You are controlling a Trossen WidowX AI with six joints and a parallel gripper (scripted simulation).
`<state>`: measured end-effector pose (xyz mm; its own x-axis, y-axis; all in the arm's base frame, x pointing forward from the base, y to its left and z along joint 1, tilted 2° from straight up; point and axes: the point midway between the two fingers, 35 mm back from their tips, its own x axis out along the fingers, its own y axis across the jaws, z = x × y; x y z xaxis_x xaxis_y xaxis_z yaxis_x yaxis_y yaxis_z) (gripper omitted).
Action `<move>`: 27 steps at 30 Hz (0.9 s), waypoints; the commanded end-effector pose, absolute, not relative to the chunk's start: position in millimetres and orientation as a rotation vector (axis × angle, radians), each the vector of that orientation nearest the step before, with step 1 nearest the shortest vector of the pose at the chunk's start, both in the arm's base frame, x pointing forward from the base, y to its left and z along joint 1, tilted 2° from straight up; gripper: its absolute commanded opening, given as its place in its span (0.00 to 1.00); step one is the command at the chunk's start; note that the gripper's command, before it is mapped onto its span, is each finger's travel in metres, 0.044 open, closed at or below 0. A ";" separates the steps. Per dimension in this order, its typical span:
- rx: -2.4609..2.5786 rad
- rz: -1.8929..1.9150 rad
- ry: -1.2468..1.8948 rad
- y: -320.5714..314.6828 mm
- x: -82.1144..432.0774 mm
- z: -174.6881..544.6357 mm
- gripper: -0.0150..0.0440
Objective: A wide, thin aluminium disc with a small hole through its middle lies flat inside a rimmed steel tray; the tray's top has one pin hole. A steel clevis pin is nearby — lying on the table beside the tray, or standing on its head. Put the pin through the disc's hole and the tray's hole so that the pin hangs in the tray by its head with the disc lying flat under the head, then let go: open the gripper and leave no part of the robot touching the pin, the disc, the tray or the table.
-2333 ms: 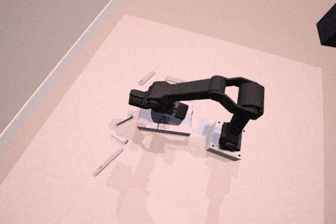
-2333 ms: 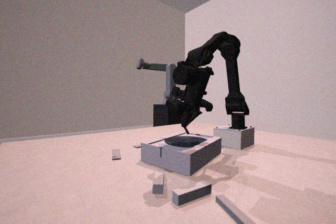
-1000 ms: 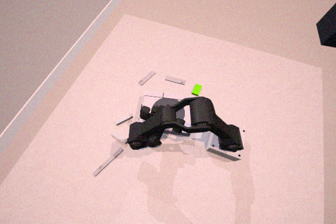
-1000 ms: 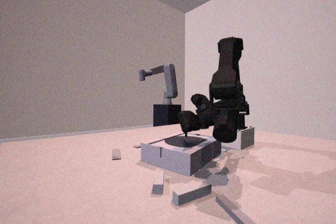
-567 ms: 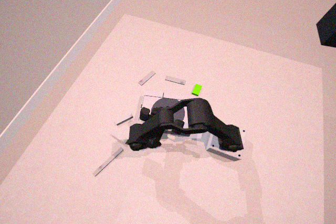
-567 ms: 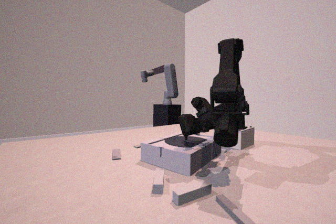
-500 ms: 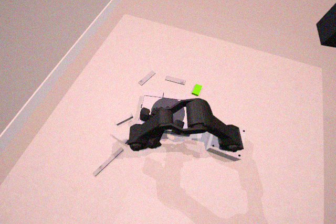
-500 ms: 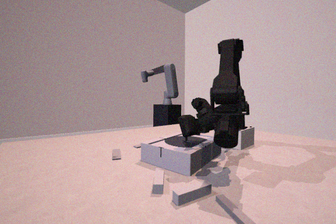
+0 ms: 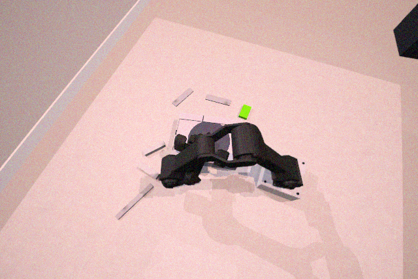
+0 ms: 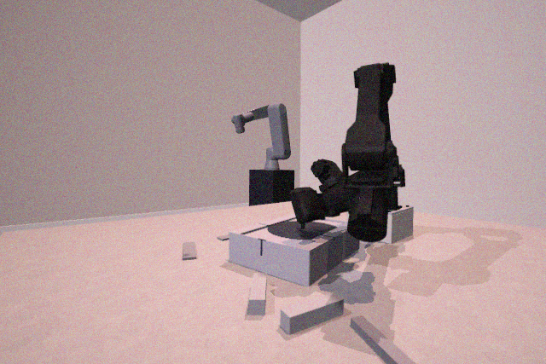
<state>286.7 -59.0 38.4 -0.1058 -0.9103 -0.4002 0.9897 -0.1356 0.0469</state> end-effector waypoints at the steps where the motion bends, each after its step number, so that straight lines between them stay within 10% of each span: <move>1: 0.385 -1.674 0.268 -58.3 286.3 36.8 0.25; 27: 0.385 -1.674 0.268 -56.4 286.5 38.0 0.25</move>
